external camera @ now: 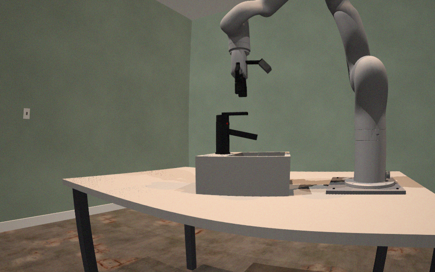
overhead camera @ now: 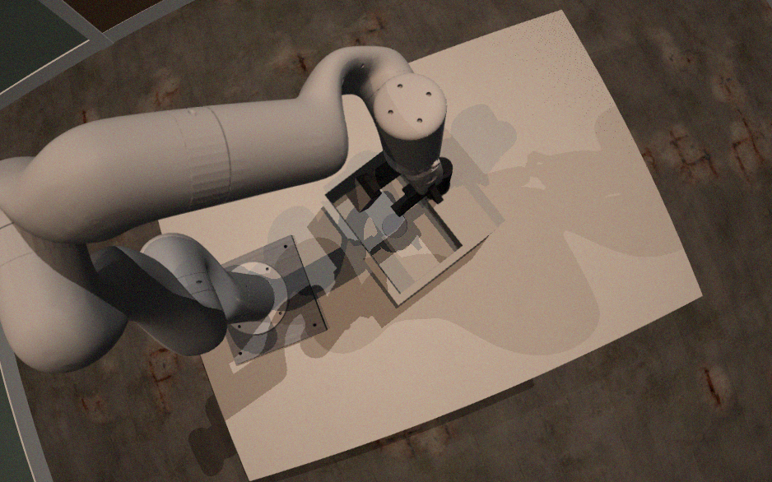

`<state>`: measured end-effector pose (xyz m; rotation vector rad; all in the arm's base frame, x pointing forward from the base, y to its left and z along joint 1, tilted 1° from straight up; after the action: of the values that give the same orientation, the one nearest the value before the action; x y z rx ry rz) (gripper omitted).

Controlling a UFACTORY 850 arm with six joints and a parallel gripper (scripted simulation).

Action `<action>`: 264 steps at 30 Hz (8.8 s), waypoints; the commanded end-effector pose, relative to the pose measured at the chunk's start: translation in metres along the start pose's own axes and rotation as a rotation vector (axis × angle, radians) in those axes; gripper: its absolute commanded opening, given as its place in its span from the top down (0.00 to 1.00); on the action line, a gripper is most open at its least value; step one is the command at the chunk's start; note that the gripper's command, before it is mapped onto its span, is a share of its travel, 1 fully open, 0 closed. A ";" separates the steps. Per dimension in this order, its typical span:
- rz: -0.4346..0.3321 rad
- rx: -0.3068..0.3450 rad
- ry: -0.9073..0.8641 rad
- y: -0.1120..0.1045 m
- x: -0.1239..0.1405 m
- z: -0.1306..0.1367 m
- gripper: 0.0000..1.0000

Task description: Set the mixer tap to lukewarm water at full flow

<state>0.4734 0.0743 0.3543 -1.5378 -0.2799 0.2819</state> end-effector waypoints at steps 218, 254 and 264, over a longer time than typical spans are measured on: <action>-0.002 0.000 0.000 0.085 0.002 -0.001 1.00; -0.002 0.000 0.000 0.058 0.014 -0.001 1.00; -0.002 0.000 0.000 0.058 0.014 -0.001 0.37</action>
<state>0.4879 0.0791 0.2962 -1.5377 -0.2849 0.2771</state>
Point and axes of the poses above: the point where the finger pads meet when closed, its own y axis out along the fingers, its own z axis across the jaws, x = y × z, the point moved 2 cm from there along -y, back along the fingers, and after that the axes turned 2 degrees about -y, right-handed, at the moved point
